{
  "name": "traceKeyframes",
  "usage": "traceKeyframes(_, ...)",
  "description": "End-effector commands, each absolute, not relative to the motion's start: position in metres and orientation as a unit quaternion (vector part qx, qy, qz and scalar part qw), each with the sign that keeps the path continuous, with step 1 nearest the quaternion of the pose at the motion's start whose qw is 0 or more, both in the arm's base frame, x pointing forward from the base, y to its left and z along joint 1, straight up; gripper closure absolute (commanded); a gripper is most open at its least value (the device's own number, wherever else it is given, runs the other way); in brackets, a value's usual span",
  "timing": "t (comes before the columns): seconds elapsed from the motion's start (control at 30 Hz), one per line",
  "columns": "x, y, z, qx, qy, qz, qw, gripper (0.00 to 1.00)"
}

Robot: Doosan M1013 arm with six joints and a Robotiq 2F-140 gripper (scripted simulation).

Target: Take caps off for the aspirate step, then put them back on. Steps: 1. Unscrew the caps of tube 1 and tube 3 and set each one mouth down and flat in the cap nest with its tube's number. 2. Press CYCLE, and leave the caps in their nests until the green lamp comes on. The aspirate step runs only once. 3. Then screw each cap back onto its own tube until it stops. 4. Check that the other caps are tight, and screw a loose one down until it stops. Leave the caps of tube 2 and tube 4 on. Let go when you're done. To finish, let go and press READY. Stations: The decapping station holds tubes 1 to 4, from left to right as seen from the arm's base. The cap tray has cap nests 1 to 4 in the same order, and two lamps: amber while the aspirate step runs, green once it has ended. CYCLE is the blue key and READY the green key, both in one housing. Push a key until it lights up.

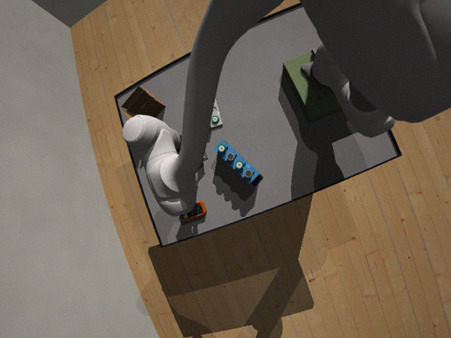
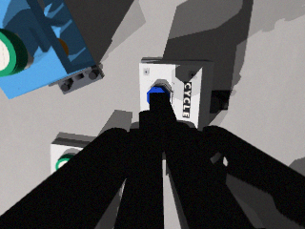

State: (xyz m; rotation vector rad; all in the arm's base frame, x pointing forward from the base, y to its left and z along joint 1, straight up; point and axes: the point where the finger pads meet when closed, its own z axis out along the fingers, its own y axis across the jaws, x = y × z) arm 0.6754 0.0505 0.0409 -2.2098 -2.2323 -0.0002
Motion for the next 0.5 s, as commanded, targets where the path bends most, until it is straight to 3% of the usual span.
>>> traceKeyframes(0.0,0.676,0.051,0.042,-0.704,-0.711,-0.001,0.000,0.90)
traceKeyframes(0.03,0.672,0.044,0.041,-0.673,-0.739,-0.001,0.000,0.00)
traceKeyframes(0.47,0.636,-0.014,0.034,-0.398,-0.917,0.000,-0.001,0.00)
